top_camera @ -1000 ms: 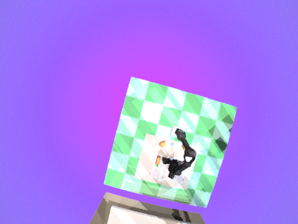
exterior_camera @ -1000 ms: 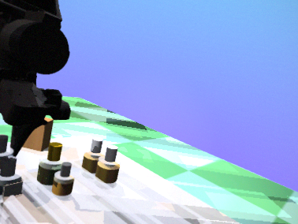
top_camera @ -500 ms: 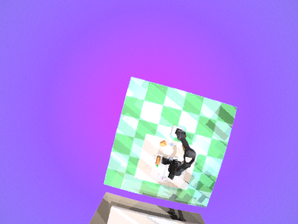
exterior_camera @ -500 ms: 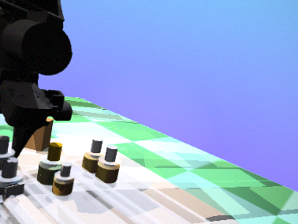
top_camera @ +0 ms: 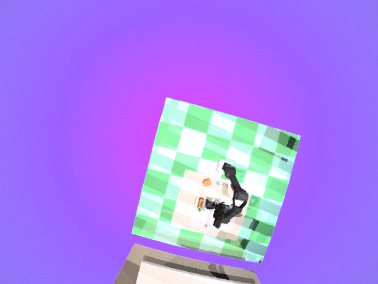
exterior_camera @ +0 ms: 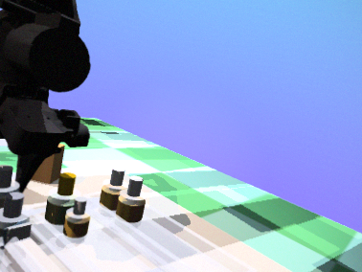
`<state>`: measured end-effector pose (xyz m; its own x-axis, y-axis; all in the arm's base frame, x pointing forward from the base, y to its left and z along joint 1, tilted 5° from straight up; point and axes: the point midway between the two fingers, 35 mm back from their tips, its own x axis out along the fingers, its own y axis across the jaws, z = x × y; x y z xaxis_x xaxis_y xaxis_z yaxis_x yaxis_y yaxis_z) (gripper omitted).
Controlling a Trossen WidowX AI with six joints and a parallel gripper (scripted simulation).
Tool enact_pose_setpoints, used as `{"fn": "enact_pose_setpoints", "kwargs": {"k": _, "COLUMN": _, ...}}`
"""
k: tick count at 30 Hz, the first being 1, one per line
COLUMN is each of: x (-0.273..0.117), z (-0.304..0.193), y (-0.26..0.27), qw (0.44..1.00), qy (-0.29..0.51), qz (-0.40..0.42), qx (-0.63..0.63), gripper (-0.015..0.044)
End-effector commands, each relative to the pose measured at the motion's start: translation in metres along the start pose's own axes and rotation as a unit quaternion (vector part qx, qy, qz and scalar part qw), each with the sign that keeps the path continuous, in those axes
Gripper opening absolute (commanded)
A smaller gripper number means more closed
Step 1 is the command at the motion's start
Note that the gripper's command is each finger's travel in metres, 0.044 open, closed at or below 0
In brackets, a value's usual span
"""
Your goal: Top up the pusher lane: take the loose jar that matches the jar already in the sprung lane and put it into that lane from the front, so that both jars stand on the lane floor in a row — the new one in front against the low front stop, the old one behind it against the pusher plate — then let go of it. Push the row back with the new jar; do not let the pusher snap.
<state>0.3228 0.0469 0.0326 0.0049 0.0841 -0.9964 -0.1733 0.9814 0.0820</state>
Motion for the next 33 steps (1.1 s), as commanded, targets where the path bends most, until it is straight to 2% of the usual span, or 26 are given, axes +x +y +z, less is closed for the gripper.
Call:
{"fn": "enact_pose_setpoints", "kwargs": {"k": 1, "x": -0.0058, "z": 0.0119, "y": -0.0003, "qw": 1.0, "qy": -0.018, "qz": -0.001, "qx": 0.001, "gripper": 0.0}}
{"fn": "enact_pose_setpoints", "kwargs": {"k": 33, "x": -0.0064, "z": 0.0161, "y": -0.0002, "qw": 1.0, "qy": -0.018, "qz": -0.001, "qx": 0.001, "gripper": 0.0}}
